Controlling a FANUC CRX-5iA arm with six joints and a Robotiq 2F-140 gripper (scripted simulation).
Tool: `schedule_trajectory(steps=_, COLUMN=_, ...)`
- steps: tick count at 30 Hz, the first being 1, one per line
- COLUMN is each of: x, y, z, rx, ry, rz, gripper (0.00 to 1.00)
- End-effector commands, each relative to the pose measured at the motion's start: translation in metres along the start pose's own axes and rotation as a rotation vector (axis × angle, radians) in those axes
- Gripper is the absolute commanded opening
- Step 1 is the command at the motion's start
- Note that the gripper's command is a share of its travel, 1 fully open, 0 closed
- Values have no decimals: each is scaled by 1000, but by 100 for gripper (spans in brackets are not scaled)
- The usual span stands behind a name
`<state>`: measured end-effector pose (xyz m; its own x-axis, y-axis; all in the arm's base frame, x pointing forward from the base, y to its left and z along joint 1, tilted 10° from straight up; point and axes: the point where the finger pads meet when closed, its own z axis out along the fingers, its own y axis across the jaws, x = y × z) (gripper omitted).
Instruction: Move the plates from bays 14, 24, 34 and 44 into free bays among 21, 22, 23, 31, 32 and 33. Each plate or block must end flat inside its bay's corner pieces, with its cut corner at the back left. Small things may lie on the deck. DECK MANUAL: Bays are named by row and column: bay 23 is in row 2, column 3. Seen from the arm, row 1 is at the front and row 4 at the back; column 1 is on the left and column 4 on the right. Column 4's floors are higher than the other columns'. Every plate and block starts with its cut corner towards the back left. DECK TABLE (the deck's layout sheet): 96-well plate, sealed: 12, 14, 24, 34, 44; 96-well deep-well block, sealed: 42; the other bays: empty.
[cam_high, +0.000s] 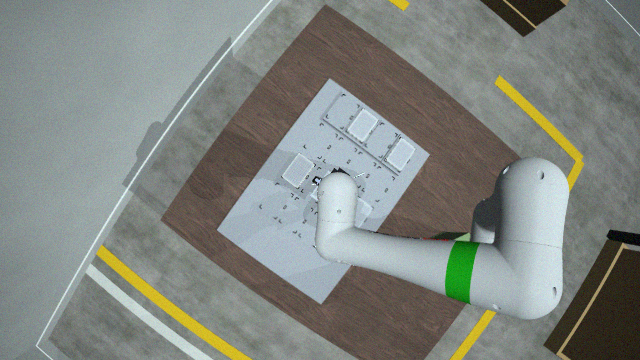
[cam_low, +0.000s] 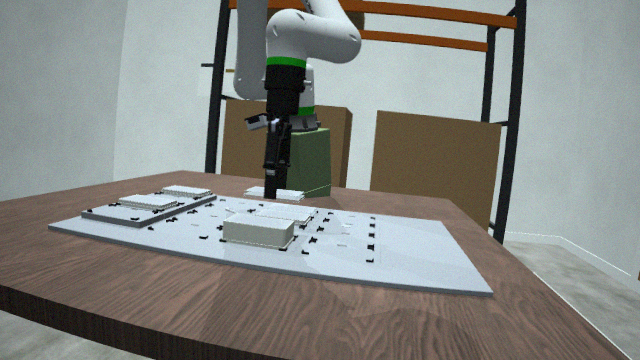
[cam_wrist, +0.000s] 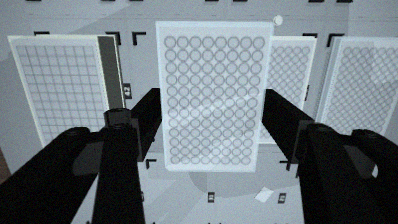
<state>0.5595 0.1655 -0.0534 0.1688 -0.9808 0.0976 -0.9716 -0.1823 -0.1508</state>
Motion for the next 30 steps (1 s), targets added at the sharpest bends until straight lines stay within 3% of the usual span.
schedule_trajectory(steps=1, x=-7, y=-2, z=-1, rx=1, ry=0, rz=0, gripper=10)
schedule_trajectory(steps=30, x=-77, y=-18, z=-1, rx=2, ry=0, rz=0, gripper=10)
